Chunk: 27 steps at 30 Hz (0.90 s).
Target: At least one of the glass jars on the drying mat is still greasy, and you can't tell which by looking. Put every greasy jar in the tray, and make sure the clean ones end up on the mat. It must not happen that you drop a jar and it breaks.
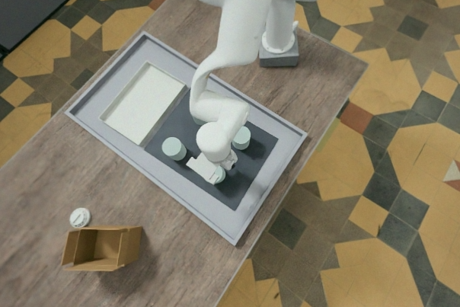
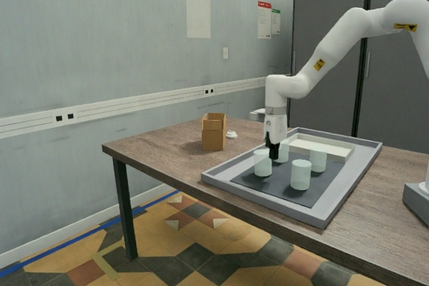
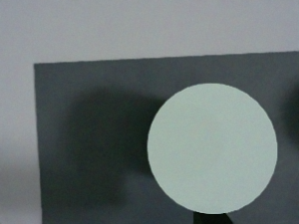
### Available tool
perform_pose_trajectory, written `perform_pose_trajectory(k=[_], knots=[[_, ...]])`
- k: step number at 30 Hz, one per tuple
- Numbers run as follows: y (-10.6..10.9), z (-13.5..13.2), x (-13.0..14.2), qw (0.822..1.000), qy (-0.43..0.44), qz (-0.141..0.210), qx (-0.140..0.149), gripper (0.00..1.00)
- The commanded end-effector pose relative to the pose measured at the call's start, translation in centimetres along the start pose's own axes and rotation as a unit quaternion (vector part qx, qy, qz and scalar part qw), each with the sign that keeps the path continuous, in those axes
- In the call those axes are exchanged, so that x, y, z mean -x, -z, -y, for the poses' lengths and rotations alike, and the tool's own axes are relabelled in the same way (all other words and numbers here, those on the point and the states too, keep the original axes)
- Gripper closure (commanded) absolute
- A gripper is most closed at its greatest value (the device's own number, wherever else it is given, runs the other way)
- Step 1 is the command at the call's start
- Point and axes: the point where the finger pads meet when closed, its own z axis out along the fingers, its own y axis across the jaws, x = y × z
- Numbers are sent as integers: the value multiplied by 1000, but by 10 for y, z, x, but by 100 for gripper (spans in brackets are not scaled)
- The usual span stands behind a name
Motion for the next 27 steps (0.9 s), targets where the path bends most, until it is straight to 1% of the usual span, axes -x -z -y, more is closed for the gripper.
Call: perform_pose_trajectory(k=[1,24,27], knots=[[2,0,-2,1000,0,-2,-1,100],[4,0,-5,1000,0,-2,-1,100],[2,0,2,1000,0,-2,-1,100]])
